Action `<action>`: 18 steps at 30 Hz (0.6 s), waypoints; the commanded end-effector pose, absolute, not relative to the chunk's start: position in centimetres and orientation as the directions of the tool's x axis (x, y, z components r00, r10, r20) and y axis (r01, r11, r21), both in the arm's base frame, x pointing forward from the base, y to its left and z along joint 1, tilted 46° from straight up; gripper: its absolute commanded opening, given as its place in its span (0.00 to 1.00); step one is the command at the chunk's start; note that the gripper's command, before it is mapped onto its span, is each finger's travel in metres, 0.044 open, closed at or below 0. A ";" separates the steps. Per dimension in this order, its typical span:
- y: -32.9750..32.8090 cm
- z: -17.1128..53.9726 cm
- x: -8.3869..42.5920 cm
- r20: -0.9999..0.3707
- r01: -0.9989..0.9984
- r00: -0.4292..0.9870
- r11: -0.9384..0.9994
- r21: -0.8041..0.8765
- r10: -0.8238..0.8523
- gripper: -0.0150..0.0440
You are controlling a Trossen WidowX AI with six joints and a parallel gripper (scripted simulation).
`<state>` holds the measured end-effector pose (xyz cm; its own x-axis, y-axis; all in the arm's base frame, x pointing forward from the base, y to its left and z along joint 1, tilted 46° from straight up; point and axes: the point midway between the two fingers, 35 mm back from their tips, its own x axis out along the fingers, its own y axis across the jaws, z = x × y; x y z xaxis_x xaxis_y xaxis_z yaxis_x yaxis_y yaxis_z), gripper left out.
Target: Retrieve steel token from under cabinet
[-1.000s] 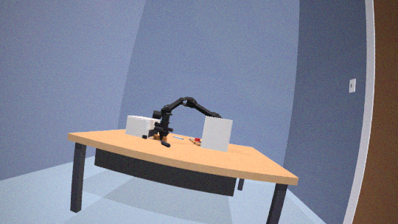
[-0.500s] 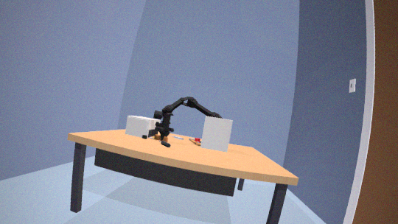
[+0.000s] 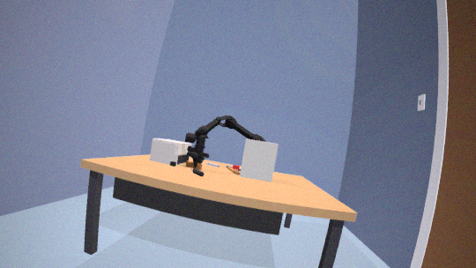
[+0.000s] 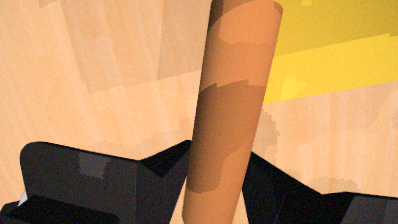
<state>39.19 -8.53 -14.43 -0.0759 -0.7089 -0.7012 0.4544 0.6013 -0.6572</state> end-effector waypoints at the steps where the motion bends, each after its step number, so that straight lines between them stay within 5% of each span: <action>1: -9.1 -14.0 38.9 -0.696 0.459 -0.078 0.595 -0.660 -0.714 0.25; 18: -9.5 -13.5 38.3 -0.696 0.458 -0.078 0.594 -0.661 -0.714 0.25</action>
<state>38.58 -9.36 -13.55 -0.0763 -0.7096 -0.7005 0.4549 0.6004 -0.6577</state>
